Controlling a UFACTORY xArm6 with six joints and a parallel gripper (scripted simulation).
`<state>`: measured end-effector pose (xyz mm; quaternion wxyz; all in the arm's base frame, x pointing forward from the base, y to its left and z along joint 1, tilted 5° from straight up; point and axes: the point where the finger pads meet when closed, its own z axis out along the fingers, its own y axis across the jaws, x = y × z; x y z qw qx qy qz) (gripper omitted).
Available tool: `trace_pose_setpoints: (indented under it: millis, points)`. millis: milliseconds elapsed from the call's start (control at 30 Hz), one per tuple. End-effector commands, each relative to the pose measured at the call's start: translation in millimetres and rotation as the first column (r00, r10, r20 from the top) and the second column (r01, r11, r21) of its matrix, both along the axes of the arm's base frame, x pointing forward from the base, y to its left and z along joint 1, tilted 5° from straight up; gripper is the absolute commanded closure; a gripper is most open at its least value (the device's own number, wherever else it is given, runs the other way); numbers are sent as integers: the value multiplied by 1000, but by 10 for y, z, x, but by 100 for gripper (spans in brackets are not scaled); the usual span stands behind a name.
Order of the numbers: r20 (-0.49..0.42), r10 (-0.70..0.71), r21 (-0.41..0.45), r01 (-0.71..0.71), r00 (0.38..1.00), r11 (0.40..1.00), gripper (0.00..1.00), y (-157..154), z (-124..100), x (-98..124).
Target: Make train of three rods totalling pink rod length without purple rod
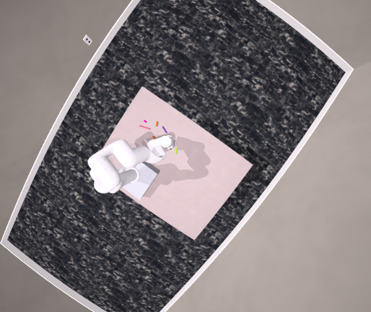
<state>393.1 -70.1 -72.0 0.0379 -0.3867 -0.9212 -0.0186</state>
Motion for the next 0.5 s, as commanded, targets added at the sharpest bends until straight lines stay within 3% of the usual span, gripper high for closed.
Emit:
trace_pose_setpoints:
  millis: [0, 467]
  points:
    - [4, 0, -1, 0, 1000, 1000, 96, -3, 11, 16]
    - [4, 0, -1, 0, 1000, 1000, 96, -1, -31, 13]
